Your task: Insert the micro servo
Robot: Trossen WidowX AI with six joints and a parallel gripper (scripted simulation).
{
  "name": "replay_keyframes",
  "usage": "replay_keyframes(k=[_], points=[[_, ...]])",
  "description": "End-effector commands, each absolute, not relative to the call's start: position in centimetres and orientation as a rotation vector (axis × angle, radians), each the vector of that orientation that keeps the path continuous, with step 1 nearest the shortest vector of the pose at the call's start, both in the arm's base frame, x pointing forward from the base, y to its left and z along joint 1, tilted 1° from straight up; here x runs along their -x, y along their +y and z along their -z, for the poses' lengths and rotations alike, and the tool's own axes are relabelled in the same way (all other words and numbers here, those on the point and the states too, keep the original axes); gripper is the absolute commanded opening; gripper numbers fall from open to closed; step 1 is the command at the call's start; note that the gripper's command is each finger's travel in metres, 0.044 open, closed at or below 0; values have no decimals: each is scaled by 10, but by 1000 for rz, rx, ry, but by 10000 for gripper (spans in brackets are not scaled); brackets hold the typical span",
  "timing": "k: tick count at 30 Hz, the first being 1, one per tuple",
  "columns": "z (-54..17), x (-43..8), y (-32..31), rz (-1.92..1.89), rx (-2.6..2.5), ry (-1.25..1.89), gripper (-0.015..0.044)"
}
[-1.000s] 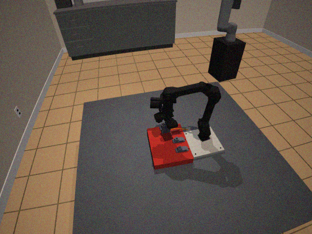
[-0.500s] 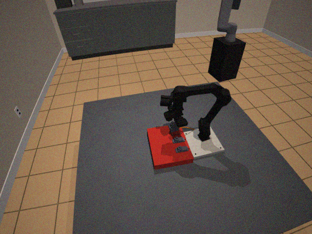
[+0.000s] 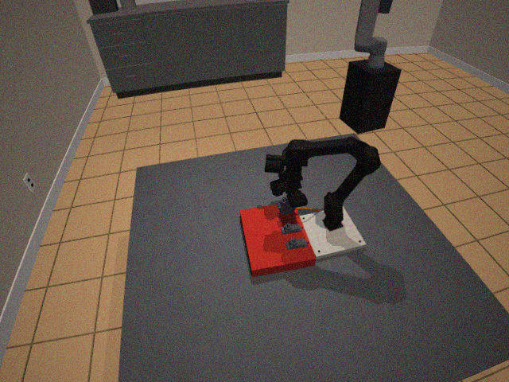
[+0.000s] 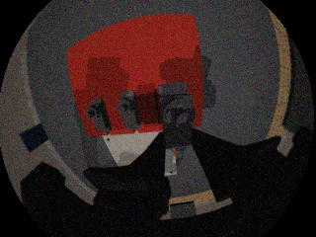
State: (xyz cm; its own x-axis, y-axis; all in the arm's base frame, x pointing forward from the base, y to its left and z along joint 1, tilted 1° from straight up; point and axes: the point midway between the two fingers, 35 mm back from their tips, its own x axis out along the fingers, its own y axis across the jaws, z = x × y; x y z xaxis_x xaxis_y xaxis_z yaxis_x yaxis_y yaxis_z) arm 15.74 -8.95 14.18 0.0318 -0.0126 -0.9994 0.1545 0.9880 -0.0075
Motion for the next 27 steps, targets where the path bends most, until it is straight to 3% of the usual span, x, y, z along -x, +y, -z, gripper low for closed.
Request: replay_keyframes(k=[1, 27], points=[[-141, -158, -89, 136, -127, 1532, 0], [-120, -158, -89, 136, -127, 1532, 0]])
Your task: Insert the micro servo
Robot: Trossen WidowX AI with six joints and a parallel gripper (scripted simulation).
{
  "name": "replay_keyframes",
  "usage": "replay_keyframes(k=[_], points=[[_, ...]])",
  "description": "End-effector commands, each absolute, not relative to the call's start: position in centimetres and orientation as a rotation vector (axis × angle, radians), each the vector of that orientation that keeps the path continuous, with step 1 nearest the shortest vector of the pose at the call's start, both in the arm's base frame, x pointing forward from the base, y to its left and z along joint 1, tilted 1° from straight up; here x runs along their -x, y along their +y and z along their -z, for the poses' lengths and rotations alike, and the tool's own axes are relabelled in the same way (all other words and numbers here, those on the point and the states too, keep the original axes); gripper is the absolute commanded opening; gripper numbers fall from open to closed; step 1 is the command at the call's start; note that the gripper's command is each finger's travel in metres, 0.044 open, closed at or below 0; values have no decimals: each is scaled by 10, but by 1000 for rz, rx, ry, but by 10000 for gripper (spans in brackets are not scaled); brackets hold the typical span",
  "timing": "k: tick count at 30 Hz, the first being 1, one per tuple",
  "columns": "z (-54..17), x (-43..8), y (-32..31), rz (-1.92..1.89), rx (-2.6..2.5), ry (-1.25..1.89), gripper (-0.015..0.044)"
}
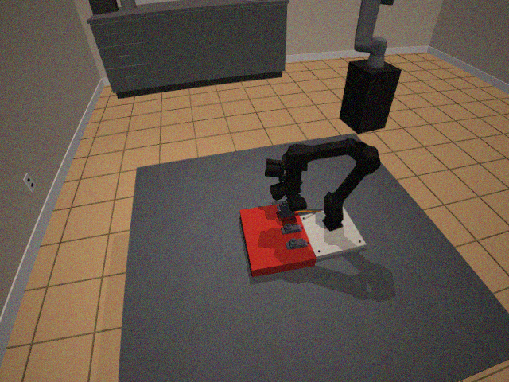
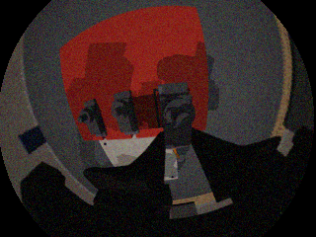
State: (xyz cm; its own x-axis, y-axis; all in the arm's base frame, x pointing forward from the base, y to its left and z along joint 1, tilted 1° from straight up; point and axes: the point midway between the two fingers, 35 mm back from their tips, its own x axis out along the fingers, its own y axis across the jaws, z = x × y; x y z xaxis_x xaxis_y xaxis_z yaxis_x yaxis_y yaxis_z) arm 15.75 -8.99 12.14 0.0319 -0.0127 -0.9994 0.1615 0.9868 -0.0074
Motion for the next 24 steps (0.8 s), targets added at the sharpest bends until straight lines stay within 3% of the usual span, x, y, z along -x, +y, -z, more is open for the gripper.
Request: replay_keyframes(k=[1, 24], points=[[-119, -158, -89, 136, -127, 1532, 0], [-97, -159, -90, 136, -127, 1532, 0]])
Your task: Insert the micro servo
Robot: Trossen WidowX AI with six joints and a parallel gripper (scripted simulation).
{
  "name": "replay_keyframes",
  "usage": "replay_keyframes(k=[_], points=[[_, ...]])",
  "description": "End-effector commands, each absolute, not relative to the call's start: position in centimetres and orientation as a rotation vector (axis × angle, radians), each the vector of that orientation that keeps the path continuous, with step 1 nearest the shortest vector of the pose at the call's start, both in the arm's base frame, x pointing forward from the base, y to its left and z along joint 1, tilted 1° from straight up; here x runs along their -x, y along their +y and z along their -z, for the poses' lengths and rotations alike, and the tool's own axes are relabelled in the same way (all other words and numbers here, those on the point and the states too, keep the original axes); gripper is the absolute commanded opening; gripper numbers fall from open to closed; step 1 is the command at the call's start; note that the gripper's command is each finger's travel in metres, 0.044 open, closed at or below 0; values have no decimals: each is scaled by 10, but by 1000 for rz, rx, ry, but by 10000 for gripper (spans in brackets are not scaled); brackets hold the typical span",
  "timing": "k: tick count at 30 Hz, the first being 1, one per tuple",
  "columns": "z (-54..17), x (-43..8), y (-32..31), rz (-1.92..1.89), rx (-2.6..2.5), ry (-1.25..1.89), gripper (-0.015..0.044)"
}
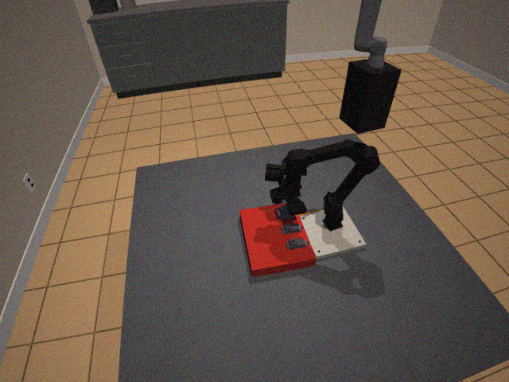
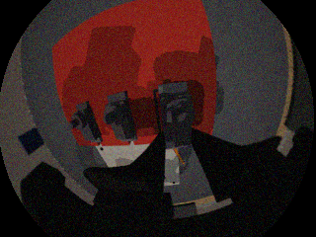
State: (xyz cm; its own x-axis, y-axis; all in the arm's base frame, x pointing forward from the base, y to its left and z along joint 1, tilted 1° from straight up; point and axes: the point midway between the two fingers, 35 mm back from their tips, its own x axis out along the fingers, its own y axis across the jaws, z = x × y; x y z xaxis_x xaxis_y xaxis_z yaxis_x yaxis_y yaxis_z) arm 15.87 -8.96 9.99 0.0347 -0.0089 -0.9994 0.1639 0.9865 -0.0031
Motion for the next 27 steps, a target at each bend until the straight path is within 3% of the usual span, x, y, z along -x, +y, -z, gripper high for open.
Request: replay_keyframes(k=[1, 27], points=[[-96, -159, -90, 136, -127, 1532, 0], [-71, -160, -90, 136, -127, 1532, 0]])
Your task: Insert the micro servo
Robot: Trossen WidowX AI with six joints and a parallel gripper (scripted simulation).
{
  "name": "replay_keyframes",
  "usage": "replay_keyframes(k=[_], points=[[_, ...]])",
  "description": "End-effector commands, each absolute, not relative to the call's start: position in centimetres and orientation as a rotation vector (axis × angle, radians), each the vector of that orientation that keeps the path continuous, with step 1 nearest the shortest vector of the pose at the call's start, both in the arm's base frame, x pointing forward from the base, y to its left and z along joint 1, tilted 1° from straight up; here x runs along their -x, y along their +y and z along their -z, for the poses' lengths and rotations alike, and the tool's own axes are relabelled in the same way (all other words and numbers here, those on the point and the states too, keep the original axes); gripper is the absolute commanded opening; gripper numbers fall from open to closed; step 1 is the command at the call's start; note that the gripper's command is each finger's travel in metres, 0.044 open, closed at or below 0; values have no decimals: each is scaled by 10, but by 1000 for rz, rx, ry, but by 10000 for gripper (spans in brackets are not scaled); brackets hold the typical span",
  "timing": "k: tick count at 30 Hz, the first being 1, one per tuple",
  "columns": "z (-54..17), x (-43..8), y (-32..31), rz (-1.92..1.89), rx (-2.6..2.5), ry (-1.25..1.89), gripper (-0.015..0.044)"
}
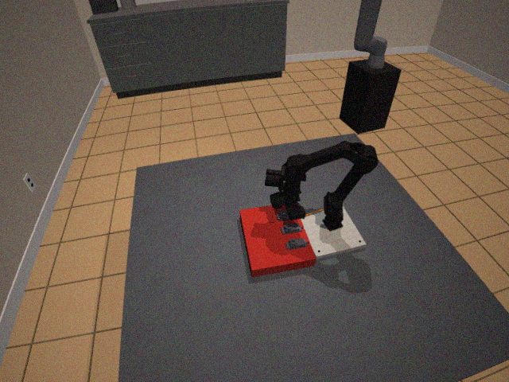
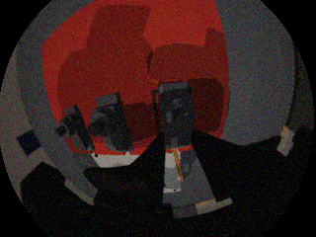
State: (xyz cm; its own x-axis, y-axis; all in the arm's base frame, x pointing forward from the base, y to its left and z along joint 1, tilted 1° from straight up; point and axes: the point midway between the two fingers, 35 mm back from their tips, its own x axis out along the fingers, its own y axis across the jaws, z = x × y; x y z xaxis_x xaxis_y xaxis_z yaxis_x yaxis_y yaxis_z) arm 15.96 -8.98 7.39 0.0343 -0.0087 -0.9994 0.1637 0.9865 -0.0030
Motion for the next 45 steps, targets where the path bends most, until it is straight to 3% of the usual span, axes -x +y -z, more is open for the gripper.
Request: replay_keyframes(k=[1, 8, 20, 30, 36, 45], points=[[-70, -160, -90, 136, -127, 1532, 0], [-73, -159, -90, 136, -127, 1532, 184], [-108, -155, -87, 136, -127, 1532, 187], [-151, -215, -102, 136, -126, 1526, 440], [-177, -262, -107, 136, -126, 1522, 440], [-205, -259, -106, 134, -132, 1539, 440]])
